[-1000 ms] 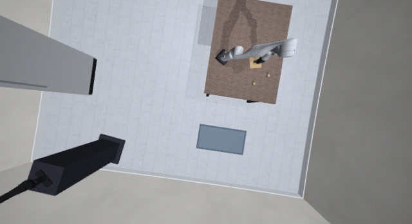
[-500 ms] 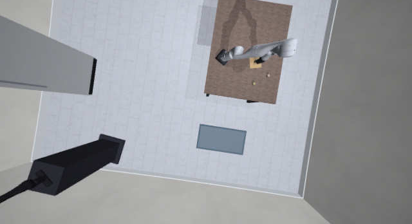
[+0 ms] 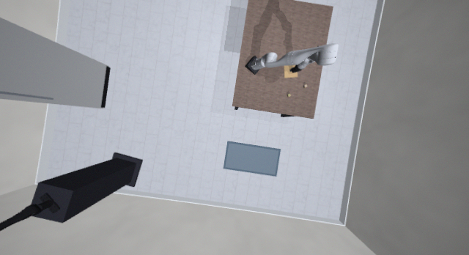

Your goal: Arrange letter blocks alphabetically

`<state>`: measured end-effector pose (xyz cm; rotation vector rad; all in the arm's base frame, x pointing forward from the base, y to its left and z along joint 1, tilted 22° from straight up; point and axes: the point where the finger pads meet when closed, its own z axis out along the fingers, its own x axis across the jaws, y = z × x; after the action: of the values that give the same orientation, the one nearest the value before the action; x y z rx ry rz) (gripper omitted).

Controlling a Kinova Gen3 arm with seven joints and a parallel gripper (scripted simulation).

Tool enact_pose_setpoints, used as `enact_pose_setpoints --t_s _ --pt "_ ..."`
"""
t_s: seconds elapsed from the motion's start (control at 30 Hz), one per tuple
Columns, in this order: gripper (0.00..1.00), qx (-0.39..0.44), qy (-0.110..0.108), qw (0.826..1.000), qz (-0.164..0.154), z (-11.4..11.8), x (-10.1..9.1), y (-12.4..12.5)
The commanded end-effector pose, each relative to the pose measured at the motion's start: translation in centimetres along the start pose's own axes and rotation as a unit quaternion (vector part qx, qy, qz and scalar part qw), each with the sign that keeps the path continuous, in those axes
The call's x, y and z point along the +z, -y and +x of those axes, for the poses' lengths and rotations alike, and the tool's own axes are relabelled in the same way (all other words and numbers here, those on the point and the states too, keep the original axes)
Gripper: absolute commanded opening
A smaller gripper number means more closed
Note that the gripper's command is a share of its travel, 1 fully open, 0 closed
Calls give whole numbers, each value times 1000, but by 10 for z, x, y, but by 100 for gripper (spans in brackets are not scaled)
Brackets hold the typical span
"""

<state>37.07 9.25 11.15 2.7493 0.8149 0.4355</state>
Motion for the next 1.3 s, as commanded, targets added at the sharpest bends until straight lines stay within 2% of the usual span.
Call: enact_pose_setpoints --t_s 0.0,0.87,1.27 --pt "49 0 -2 1000 1 1 1 1" --pt "49 0 -2 1000 1 1 0 1" --pt "49 0 -3 1000 1 2 -15 1"
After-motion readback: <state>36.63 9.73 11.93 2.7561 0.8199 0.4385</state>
